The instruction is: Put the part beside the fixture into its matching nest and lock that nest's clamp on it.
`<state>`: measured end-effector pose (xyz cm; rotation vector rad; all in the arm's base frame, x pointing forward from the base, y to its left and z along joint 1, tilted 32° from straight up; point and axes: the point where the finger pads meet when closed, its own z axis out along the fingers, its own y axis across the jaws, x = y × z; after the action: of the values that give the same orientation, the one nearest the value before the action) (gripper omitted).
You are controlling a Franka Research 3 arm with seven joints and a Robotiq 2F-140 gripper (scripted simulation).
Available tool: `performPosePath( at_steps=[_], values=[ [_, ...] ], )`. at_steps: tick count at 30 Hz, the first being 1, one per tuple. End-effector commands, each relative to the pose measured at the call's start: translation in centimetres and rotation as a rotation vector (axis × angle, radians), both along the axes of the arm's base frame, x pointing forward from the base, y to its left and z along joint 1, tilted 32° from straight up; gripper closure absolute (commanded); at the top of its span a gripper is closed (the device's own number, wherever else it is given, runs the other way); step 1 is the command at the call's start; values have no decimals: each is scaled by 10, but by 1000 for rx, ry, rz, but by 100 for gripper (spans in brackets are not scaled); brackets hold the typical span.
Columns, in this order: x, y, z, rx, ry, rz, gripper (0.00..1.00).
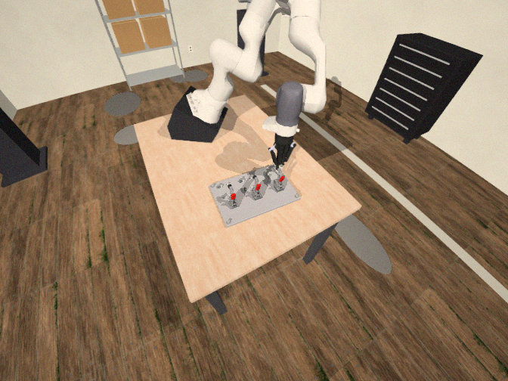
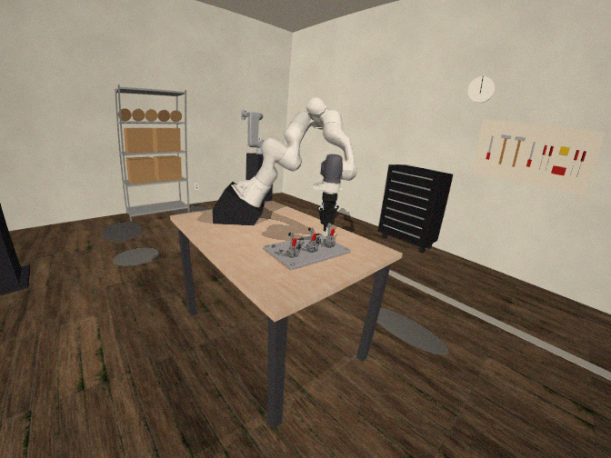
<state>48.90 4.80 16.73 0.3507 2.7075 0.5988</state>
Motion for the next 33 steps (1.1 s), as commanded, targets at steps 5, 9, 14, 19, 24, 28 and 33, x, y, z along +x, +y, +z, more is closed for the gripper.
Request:
performPosePath(
  at_steps=[5,9,14,19,24,28,33],
  values=[
    [1,1,0,-3,-6,6,100],
    [1,1,0,-2,-5,5,100],
    [1,1,0,-2,-5,4,100],
    [2,1,0,-2,-5,4,100],
    [3,3,-2,-2,-5,4,100],
    [4,4,-3,-2,-5,4,100],
    [4,4,-4,-2,-5,4,100]
  ],
)
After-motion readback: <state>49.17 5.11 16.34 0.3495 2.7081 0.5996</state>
